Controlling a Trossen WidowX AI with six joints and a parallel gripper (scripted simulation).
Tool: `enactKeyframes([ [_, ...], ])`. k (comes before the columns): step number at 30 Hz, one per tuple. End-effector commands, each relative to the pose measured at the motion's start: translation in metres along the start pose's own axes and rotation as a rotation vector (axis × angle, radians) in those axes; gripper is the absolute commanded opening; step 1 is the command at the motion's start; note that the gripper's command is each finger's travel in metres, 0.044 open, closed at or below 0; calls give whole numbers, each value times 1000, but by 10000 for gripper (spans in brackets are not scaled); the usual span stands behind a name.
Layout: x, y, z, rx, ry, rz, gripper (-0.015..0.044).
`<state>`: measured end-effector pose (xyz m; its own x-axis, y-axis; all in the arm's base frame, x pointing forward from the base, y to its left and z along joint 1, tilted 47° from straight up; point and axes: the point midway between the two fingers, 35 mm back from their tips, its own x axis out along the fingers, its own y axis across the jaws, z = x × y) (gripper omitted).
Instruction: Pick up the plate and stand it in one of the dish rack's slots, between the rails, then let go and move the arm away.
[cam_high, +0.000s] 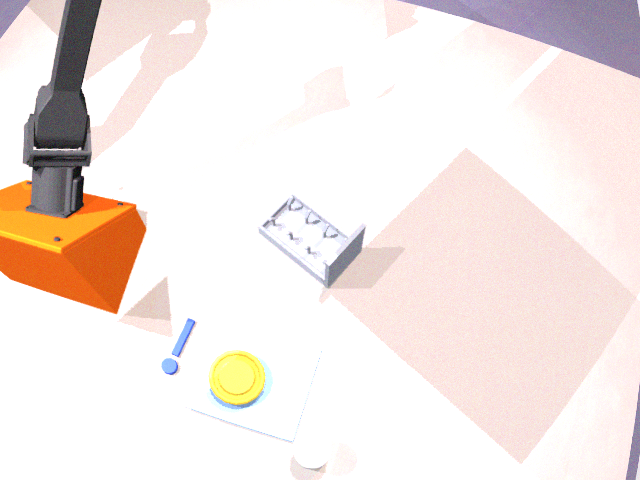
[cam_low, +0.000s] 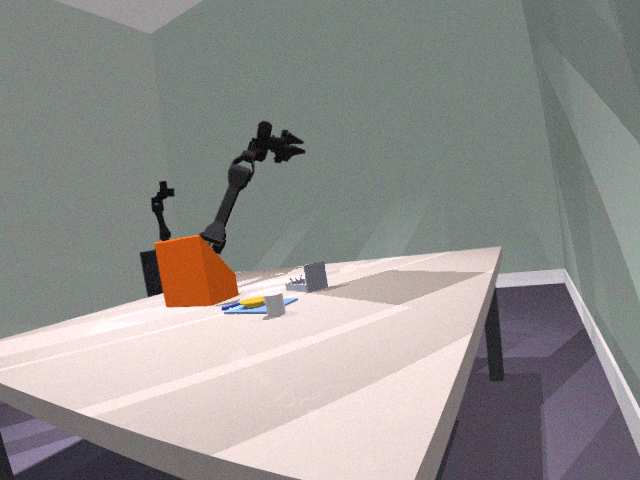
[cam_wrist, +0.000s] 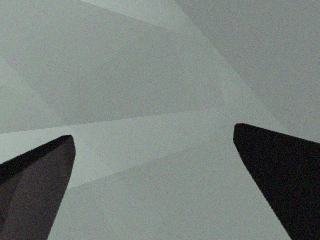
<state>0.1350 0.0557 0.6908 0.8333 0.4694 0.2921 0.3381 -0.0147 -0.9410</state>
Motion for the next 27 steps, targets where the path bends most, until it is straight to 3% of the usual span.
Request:
enactKeyframes([
  [1,0,0,0,-2,2,0,400],
  [27,2,-24,22,-516,239,-70,400],
])
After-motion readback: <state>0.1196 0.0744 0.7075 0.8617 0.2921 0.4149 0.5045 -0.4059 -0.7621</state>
